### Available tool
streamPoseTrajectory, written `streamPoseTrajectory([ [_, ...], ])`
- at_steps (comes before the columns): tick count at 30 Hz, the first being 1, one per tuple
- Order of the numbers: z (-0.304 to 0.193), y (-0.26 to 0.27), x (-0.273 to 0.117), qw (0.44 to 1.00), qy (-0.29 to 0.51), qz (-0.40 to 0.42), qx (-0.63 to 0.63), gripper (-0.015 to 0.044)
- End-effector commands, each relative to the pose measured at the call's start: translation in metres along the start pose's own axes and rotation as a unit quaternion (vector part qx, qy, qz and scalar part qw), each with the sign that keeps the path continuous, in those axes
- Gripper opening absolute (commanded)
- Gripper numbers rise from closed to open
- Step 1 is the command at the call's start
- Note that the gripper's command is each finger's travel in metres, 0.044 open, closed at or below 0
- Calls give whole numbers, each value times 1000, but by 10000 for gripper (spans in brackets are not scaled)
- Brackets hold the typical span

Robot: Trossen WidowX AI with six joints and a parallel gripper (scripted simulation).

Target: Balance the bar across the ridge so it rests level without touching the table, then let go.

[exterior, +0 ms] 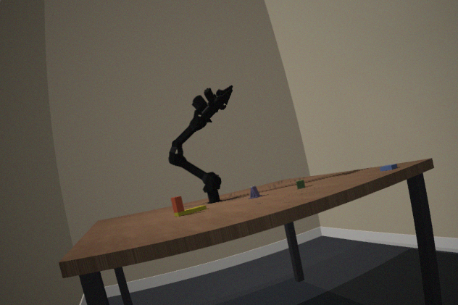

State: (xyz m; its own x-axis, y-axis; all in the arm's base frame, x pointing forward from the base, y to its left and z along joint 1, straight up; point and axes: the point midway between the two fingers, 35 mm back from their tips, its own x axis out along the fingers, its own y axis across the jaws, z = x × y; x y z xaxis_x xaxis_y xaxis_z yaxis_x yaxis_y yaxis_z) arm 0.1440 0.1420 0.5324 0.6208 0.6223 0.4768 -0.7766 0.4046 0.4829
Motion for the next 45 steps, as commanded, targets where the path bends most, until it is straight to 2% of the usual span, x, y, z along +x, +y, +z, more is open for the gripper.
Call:
streamPoseTrajectory([
  [1, -3, -15, 8, 998, 13, -33, -59, 315],
  [10, -18, -63, 25, 968, 74, -117, -208, 315],
  [19, -28, -116, 31, 911, 153, -186, -336, 315],
  [34, -37, -210, 14, 770, 319, -260, -487, 315],
  [45, -38, -271, -16, 652, 450, -268, -548, 315],
])
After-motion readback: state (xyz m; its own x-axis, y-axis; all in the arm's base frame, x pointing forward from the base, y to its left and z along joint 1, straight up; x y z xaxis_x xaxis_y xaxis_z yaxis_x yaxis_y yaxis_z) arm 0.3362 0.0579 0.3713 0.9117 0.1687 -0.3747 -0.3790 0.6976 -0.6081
